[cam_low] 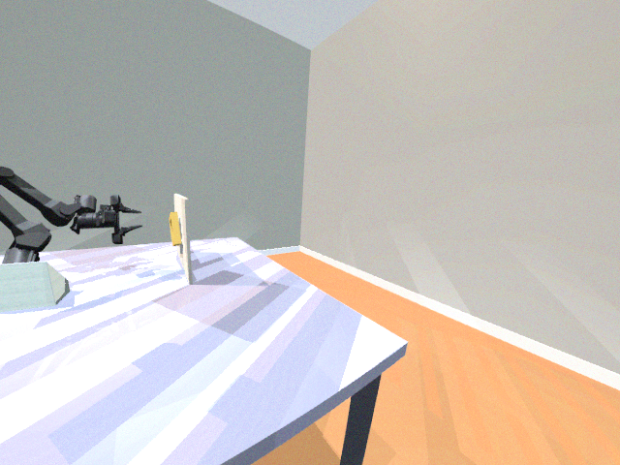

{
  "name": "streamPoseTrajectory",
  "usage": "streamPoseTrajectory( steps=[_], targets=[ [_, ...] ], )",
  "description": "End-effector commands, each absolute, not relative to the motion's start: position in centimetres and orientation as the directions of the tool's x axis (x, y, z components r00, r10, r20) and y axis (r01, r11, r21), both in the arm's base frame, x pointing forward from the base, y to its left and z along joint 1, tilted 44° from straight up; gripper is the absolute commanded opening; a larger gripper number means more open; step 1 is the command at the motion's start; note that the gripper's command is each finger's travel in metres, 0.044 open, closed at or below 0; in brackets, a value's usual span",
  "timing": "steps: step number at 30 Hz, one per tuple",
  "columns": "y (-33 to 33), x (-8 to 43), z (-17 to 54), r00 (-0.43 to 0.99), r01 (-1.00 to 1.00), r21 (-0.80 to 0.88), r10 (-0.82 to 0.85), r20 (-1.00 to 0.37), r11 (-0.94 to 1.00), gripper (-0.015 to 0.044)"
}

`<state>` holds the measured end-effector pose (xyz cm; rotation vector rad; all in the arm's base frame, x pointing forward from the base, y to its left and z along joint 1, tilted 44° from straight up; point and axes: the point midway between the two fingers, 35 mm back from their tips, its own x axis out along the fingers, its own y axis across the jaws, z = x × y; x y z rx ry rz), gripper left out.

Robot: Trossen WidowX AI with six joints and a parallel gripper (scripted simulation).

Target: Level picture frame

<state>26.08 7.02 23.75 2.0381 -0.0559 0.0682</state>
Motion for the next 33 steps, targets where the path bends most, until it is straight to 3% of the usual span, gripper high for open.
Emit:
streamPoseTrajectory(
  steps=[1, 7, 15, 33],
  targets=[
    [7.1, 26.1, 23.8, 0.997, -0.070, 0.887, -0.006, 0.075, -0.457, 0.0260],
    [7.3, 27.8, 24.3, 0.997, -0.071, 0.887, -0.006, 0.077, -0.456, 0.0260],
    [7.1, 33.9, 24.5, 0.997, -0.073, 0.887, -0.006, 0.079, -0.455, 0.0260],
    [7.0, 34.1, 24.4, 0.997, -0.074, 0.887, -0.006, 0.079, -0.455, 0.0260]
  ],
)
